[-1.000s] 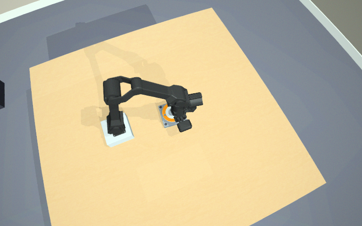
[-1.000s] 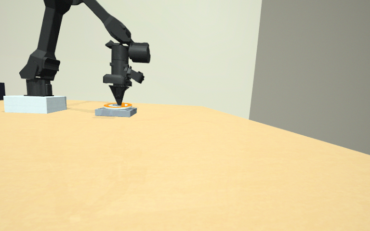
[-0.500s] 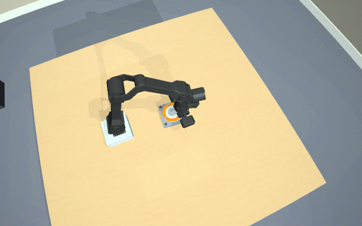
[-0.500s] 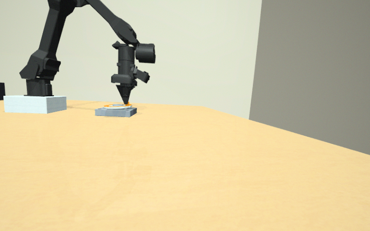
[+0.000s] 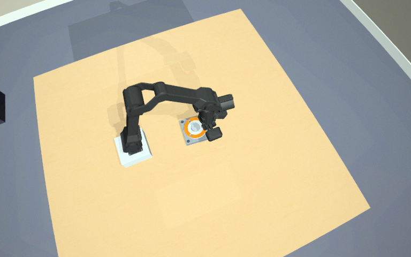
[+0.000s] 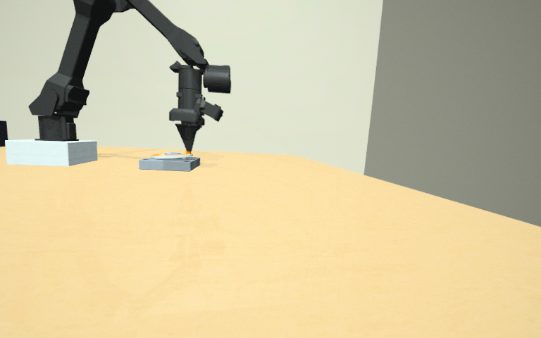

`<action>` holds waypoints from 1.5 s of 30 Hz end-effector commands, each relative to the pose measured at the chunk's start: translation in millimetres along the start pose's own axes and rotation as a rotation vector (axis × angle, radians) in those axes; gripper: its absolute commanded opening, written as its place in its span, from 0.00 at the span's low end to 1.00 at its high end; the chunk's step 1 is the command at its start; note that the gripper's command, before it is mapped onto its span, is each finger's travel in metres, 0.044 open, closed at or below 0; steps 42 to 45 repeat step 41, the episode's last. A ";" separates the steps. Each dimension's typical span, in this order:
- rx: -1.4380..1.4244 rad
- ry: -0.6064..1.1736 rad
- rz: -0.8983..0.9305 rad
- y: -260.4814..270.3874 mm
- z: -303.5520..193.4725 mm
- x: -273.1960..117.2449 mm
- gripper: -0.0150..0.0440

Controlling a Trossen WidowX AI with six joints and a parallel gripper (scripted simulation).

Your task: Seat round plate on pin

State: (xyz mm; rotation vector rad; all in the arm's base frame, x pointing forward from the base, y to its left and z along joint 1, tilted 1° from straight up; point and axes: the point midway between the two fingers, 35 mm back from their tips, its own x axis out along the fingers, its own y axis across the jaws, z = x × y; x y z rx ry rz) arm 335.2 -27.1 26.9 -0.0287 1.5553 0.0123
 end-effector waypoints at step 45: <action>-0.002 0.007 0.003 7.7 0.8 -33.0 0.25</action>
